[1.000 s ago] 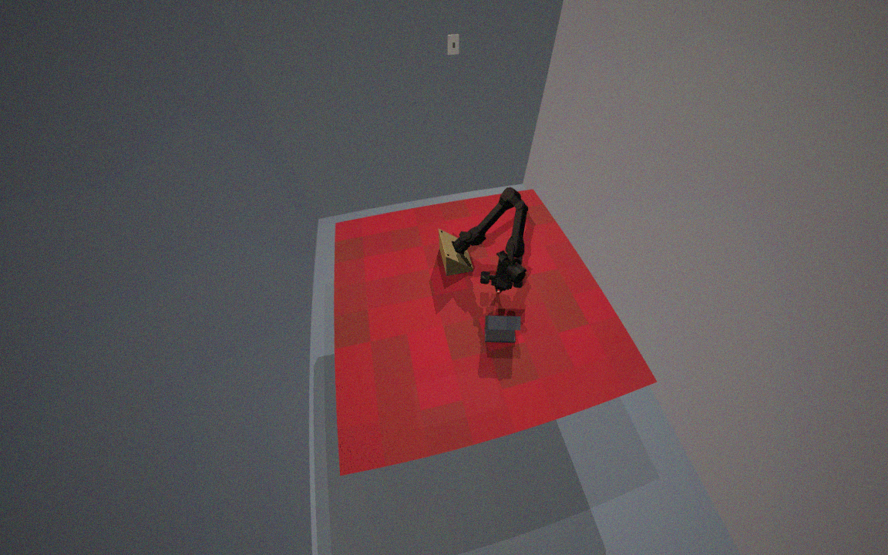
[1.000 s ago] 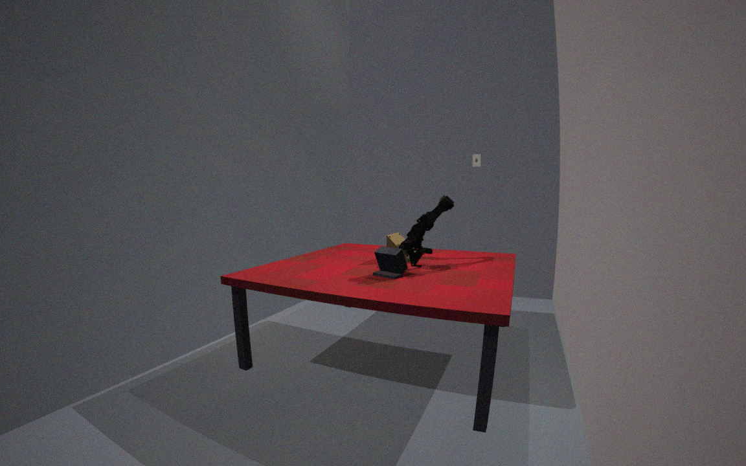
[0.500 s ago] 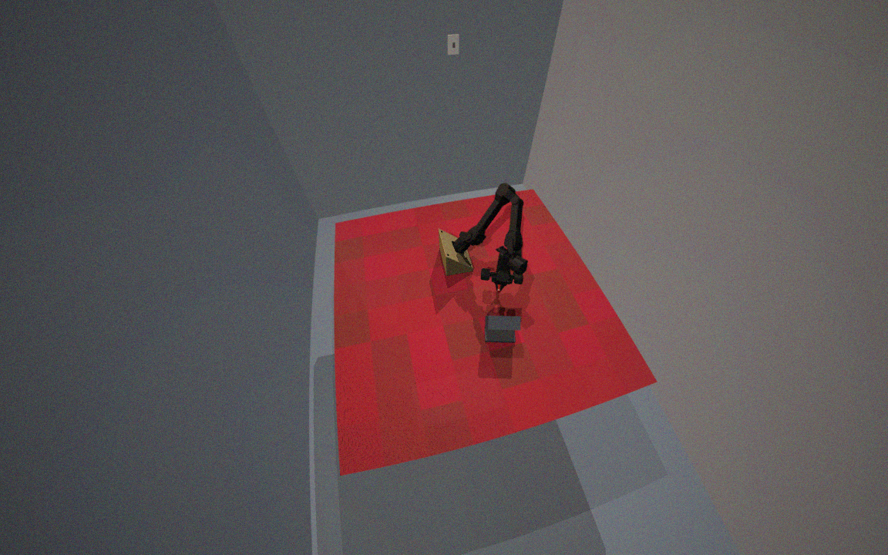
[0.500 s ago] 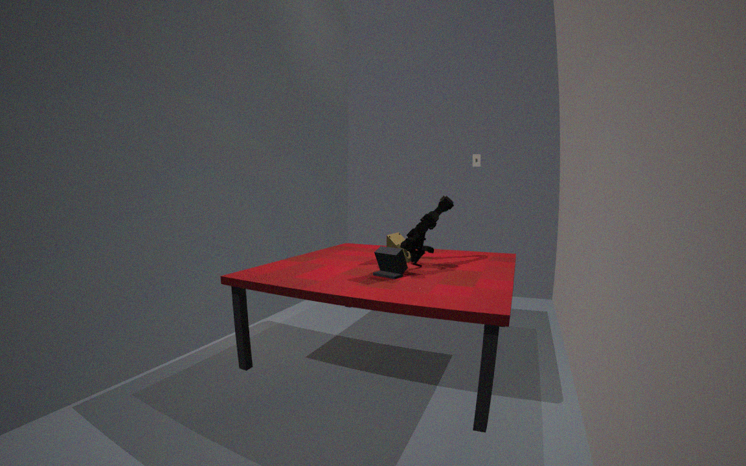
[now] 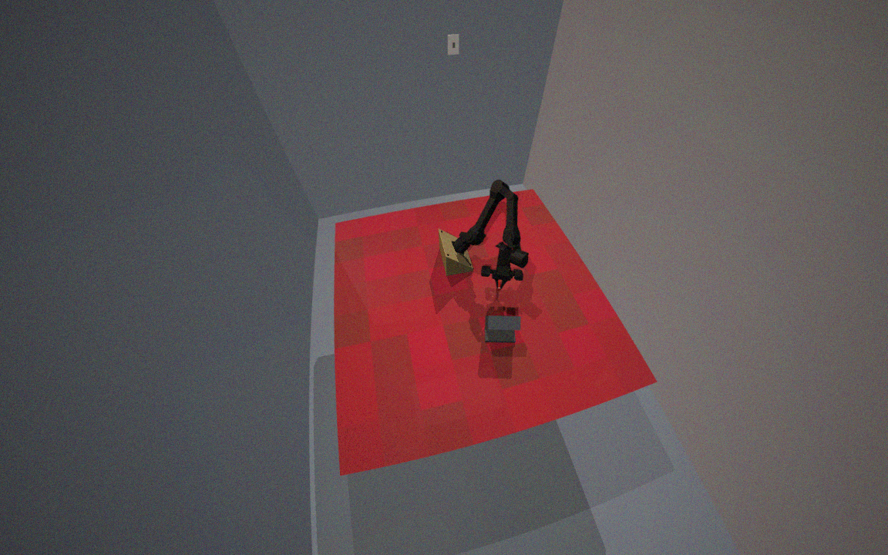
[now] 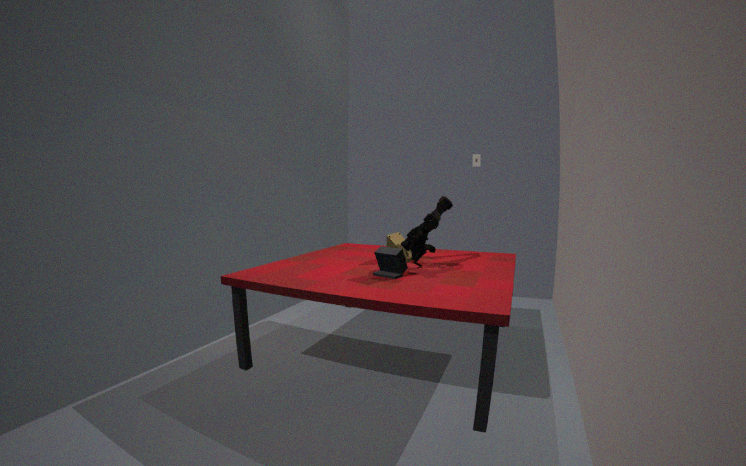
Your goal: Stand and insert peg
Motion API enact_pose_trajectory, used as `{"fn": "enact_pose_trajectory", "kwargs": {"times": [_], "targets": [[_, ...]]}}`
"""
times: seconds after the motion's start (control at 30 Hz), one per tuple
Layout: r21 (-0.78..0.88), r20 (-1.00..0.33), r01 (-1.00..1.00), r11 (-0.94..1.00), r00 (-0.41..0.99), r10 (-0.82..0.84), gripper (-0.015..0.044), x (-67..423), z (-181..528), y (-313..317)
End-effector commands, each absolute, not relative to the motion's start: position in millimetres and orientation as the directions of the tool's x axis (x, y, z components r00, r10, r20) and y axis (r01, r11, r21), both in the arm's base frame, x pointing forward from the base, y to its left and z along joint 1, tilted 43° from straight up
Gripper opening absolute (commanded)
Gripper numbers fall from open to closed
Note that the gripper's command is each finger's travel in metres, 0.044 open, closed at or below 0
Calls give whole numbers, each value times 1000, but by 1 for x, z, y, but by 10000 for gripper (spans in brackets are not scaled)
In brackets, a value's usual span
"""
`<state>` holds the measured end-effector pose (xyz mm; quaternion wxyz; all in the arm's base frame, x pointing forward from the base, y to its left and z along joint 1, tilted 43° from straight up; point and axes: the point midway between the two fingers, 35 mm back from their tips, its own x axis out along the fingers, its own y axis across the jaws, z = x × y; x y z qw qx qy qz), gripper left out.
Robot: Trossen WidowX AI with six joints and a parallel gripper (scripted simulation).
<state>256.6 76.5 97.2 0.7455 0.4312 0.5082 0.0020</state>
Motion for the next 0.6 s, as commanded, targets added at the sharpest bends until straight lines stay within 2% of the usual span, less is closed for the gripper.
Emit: {"fn": "enact_pose_trajectory", "kwargs": {"times": [0.0,0.57], "targets": [[644,-753,441,625,513,413,51,253,97,76],[645,-724,442,624,616,312,51,244,104,76]]}}
